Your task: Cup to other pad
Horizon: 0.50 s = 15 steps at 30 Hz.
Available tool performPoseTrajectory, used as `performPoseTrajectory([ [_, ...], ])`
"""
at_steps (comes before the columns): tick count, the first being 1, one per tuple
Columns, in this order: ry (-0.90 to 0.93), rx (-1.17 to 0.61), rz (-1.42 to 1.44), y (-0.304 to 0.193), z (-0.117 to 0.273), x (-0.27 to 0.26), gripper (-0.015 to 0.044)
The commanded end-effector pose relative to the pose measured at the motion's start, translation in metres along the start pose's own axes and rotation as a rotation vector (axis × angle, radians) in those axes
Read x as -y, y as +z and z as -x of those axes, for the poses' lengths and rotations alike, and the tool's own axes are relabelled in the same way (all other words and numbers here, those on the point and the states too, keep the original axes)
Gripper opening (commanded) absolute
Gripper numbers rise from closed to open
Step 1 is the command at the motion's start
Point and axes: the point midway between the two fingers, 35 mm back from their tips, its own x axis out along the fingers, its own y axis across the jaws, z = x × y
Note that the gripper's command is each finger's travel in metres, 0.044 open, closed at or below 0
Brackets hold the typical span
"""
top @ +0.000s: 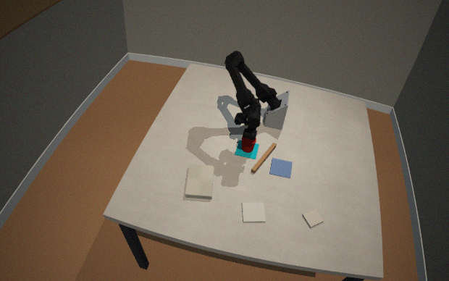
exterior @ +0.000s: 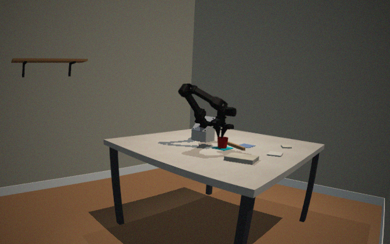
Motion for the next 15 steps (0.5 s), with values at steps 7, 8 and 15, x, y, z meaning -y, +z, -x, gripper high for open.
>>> performPoseTrajectory([
  [7, 0.003, -0.003, -0.006, 0.000, 0.013, -0.001, 0.0128],
  [8, 0.003, -0.003, -0.006, 0.000, 0.014, -0.001, 0.0128],
  [15, 0.002, -0.002, -0.005, -0.001, 0.022, 0.000, 0.0128],
])
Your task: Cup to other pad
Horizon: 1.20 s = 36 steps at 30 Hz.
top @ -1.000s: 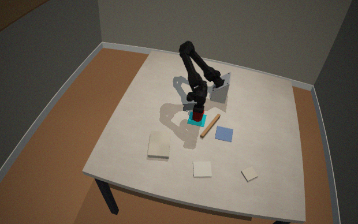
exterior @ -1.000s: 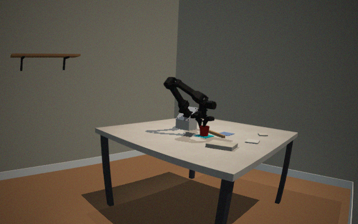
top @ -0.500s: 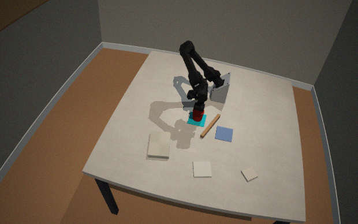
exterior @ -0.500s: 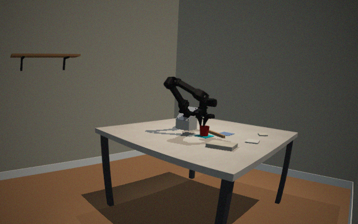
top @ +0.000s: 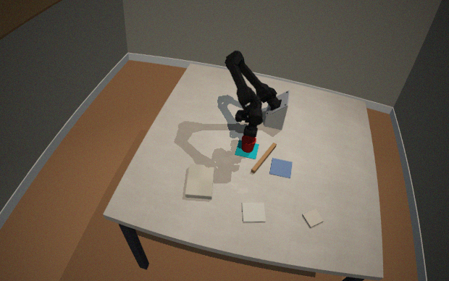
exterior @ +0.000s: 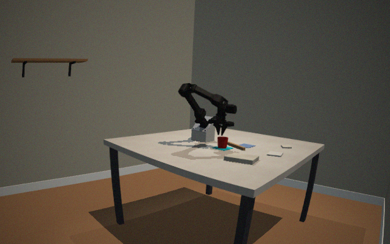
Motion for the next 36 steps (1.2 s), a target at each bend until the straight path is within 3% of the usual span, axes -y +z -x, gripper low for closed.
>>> performPoseTrajectory([
  [1, 0.004, -0.004, -0.007, 0.000, 0.006, -0.001, 0.0128],
  [5, 0.003, -0.003, -0.006, 0.000, 0.009, 0.000, 0.0128],
  [17, 0.000, -0.001, 0.001, -0.001, 0.011, 0.000, 0.0440],
  [32, 0.002, -0.005, -0.005, -0.001, 0.067, 0.000, 0.0440],
  [36, 0.010, -0.004, -0.004, 0.000, 0.066, 0.000, 0.0440],
])
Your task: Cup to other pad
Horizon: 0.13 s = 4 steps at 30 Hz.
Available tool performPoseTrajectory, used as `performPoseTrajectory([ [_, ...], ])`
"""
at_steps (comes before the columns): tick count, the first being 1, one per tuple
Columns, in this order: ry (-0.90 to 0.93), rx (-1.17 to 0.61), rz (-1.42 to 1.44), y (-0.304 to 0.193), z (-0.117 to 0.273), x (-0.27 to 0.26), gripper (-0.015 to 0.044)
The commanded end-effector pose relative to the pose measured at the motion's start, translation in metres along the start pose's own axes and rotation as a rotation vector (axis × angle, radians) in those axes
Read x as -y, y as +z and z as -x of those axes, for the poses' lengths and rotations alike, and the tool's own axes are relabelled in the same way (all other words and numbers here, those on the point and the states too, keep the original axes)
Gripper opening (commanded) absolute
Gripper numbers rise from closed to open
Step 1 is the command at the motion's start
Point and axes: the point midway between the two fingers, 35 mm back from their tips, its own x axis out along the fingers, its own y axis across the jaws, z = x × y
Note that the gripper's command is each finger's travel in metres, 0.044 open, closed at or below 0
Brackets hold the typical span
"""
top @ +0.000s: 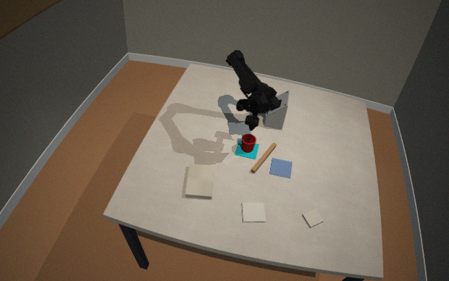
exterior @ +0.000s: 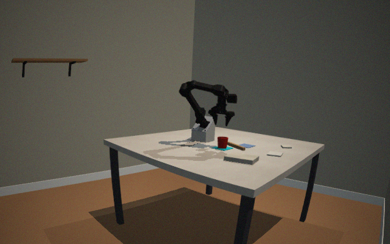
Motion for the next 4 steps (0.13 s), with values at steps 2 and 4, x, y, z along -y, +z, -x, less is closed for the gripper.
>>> performPoseTrajectory([
  [2, -0.001, 0.000, 0.001, -0.0001, -0.0010, 0.0002, 0.0440],
  [4, -0.001, 0.000, 0.001, -0.0001, -0.0010, 0.0002, 0.0440],
])
